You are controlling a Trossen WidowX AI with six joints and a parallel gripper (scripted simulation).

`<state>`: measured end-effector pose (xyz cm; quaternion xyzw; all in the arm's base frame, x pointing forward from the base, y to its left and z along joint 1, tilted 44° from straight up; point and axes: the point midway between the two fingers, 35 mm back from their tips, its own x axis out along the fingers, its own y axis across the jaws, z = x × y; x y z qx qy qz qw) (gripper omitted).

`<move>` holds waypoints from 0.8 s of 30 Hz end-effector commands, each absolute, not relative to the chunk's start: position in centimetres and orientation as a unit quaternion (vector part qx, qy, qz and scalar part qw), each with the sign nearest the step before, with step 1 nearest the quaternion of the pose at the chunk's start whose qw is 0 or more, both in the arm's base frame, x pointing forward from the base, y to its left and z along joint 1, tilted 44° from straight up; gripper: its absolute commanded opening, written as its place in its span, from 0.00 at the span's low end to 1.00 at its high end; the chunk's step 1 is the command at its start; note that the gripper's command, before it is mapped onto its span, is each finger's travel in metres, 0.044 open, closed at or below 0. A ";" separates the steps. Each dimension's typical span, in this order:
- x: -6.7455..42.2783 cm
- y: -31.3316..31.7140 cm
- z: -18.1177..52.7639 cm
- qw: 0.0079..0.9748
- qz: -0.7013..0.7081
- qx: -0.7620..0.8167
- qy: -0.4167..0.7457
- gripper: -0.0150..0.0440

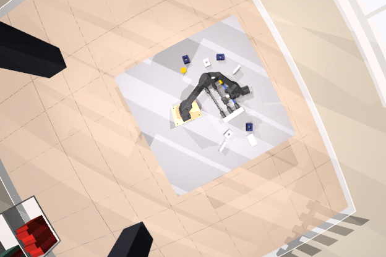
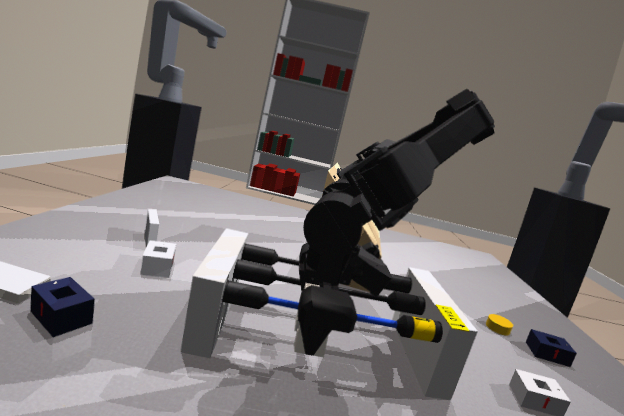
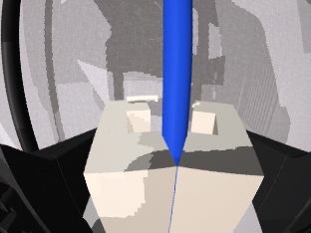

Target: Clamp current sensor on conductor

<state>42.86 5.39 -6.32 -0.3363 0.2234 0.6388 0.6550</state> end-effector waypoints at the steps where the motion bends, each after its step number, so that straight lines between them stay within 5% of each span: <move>1: 42.9 5.4 -6.3 0.655 0.639 -0.337 0.223 0.25; 24: 42.8 5.0 -5.9 0.656 0.638 -0.335 0.223 0.25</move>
